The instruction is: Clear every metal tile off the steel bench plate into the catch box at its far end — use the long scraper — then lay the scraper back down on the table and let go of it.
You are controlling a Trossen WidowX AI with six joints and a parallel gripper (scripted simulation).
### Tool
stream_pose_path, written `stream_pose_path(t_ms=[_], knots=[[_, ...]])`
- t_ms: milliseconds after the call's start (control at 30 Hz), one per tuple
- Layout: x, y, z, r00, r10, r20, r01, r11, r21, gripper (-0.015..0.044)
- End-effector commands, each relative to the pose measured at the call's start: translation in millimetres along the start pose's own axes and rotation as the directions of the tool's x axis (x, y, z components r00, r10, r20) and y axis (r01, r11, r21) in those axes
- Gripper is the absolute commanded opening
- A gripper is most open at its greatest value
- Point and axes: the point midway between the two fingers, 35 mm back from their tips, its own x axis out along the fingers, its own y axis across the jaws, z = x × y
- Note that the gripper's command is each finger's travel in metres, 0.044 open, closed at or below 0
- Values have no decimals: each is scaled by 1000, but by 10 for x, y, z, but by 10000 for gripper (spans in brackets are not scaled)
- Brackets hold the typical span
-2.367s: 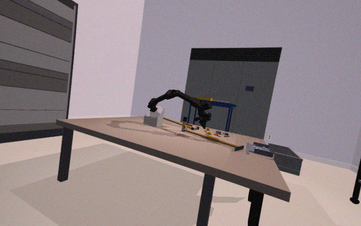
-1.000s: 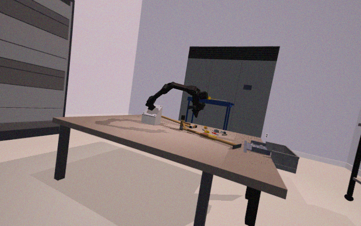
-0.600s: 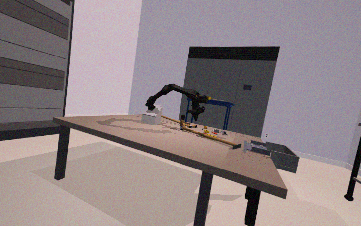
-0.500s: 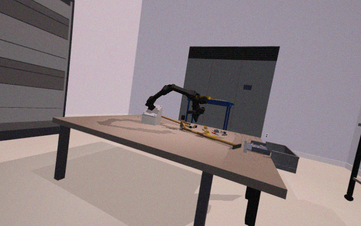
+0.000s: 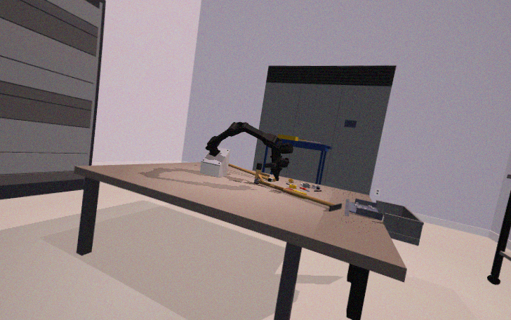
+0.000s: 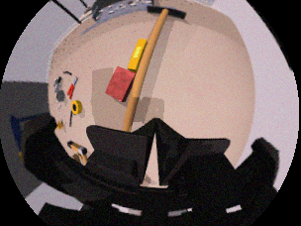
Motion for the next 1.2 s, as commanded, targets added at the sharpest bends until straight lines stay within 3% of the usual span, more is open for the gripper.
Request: stream_pose_path(t_ms=[0,767,1167], knots=[[86,17,-25,1000,4,0,-4,1000,-6,0],[643,-18,-211,1000,-1,0,1,1000,-10,0],[652,71,-182,1000,0,0,0,1000,-9,0]])
